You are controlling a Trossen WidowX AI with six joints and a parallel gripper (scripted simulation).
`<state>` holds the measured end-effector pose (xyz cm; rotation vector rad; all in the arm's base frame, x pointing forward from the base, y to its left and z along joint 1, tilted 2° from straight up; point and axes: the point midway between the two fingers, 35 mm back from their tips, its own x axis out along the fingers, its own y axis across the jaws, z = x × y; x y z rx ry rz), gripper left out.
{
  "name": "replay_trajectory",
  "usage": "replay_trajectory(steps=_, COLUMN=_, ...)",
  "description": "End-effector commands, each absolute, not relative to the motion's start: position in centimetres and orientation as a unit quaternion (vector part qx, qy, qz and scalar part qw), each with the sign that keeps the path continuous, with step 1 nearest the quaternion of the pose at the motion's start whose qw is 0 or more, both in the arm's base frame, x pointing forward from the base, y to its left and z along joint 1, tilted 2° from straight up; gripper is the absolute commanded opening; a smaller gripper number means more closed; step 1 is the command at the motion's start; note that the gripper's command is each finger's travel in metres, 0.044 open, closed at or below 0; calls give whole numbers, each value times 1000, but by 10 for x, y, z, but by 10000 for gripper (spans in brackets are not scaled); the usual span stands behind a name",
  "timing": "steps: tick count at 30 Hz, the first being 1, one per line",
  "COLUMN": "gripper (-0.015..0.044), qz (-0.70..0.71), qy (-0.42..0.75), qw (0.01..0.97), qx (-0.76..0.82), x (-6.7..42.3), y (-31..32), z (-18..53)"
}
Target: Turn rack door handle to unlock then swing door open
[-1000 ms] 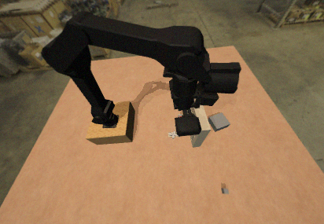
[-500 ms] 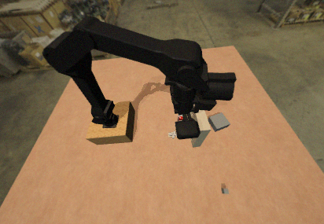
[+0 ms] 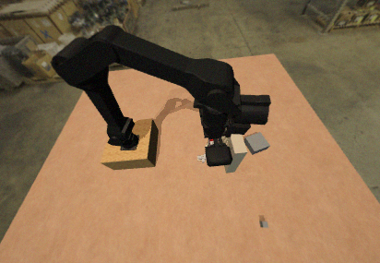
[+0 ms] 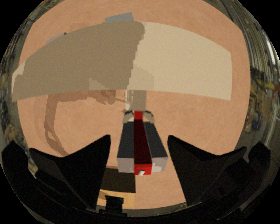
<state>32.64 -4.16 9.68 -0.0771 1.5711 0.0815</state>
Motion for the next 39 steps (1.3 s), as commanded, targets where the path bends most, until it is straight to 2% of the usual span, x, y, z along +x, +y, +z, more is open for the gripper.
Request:
replay_trajectory(steps=1, gripper=292, qz=38, qy=708, qw=704, qx=-37, x=325, y=-42, z=89)
replay_trajectory(steps=4, gripper=292, qz=38, qy=708, qw=704, qx=-37, x=325, y=-42, z=87)
replay_trajectory(steps=11, gripper=108, qz=38, qy=708, qw=704, qx=-37, x=325, y=-42, z=87)
replay_trajectory(steps=24, gripper=21, qz=38, qy=708, qw=704, qx=-37, x=325, y=-42, z=87)
replay_trajectory(steps=29, gripper=20, qz=26, qy=709, qw=705, qx=-26, x=325, y=-42, z=87)
replay_trajectory(steps=39, gripper=20, qz=-144, qy=694, qw=690, qx=144, x=325, y=-42, z=87)
